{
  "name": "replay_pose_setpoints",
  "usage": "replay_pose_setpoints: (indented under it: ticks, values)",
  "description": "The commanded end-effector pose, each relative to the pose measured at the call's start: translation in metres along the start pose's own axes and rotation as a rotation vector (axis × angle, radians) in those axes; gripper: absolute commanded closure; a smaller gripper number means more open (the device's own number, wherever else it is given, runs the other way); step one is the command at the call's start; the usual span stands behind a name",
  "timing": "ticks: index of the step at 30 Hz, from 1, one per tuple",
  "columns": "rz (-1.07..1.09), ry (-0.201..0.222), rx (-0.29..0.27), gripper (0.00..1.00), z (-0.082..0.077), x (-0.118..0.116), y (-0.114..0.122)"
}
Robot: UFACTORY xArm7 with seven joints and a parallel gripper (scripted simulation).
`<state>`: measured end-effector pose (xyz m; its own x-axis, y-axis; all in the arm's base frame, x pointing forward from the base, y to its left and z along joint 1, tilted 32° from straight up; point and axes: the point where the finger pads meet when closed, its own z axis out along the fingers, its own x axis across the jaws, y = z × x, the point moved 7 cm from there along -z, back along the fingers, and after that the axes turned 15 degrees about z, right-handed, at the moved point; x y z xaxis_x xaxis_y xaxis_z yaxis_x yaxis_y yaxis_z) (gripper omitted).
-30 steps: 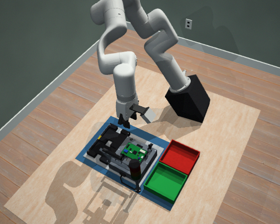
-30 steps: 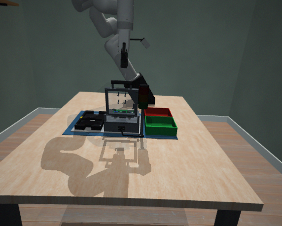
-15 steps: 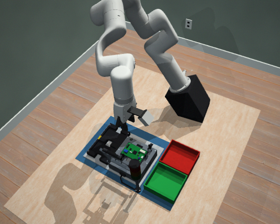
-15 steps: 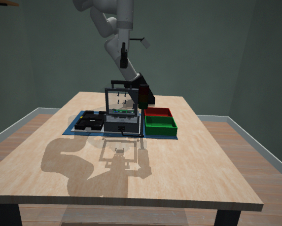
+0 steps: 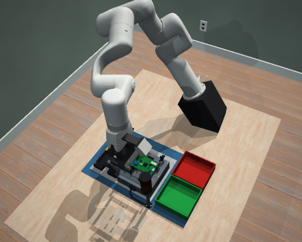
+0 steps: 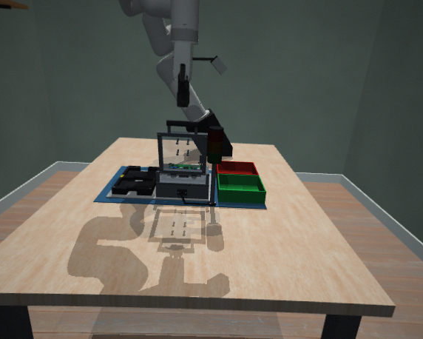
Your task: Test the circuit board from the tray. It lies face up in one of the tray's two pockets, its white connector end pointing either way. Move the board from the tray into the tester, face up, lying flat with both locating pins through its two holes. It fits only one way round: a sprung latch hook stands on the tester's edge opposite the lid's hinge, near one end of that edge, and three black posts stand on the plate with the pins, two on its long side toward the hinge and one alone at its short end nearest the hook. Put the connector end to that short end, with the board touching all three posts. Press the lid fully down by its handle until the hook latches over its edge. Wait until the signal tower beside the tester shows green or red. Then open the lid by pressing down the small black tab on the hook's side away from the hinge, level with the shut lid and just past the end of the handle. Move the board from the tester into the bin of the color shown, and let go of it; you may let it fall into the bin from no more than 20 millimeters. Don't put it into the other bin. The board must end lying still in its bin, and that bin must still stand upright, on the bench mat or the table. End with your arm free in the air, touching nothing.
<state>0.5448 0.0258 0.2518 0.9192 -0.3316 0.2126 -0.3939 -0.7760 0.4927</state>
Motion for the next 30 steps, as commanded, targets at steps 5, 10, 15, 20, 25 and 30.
replay_pose_setpoints:
  ticks: [5,10,15,20,25,30]
  values:
    - [-0.001,-0.014,-0.003,0.49,-0.001,0.033,-0.01]
    - [-0.001,-0.014,-0.003,0.49,-0.001,0.033,-0.01]
    - [-0.001,-0.014,-0.003,0.49,0.002,0.033,-0.01]
    - [-0.001,-0.014,-0.003,0.49,0.005,0.033,-0.01]
    - [-0.001,-0.014,-0.003,0.49,0.012,0.033,-0.01]
    - [-0.001,-0.014,-0.003,0.49,0.016,0.033,-0.01]
